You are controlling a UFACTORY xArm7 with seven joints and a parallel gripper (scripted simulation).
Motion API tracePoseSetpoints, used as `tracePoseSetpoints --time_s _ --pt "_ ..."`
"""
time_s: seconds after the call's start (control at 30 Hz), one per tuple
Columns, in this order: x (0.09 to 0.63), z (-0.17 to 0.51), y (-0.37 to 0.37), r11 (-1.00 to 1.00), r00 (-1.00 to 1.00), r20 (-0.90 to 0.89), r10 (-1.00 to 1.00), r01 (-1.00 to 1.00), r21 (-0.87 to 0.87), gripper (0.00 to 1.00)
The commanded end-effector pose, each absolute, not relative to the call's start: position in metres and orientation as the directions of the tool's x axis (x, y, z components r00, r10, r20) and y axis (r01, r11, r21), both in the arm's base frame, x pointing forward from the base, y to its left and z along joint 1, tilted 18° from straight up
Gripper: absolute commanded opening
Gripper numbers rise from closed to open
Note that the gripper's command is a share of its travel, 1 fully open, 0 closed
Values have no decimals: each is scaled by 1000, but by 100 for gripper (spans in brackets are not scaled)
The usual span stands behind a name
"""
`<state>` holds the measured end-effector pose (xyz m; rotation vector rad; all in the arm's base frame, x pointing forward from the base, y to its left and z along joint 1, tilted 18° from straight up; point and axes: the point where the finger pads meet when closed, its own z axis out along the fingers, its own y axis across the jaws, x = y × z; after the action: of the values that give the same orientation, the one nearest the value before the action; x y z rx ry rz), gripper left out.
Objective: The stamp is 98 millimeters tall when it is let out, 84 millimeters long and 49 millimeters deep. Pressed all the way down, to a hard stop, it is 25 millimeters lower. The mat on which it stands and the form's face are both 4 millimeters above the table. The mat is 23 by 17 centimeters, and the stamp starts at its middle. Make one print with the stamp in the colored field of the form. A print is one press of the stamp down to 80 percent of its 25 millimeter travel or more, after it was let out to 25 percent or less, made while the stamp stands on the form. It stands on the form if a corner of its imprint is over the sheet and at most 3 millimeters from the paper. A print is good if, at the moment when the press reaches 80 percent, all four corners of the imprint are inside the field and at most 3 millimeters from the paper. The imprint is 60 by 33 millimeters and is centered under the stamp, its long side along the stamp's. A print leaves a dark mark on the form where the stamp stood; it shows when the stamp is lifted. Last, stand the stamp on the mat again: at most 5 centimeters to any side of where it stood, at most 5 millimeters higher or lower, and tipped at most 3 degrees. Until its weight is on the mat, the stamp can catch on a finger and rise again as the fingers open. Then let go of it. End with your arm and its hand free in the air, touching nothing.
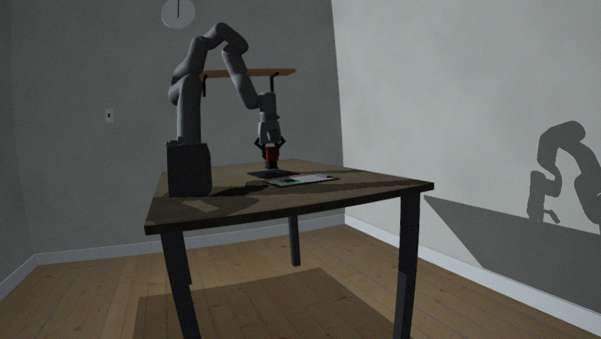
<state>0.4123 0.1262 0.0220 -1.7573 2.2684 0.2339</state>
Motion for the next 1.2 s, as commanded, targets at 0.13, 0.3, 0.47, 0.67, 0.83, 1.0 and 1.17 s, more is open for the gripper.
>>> tracePoseSetpoints --time_s 0.13,0.3,0.47,0.67,0.83,1.0,1.17 --pt "416 6 131 256 -233 -304 -924 -966 -36 32" --pt "416 3 132 256 -233 -304 -924 -966 -36 32" --pt "416 2 132 256 -233 -304 -924 -966 -36 32" --pt "416 2 132 256 -233 -304 -924 -966 -36 93" --pt "416 2 132 256 -233 -304 -924 -966 -36 93" --pt "416 2 132 256 -233 -304 -924 -966 -36 93" --pt "416 2 132 256 -233 -304 -924 -966 -36 93"
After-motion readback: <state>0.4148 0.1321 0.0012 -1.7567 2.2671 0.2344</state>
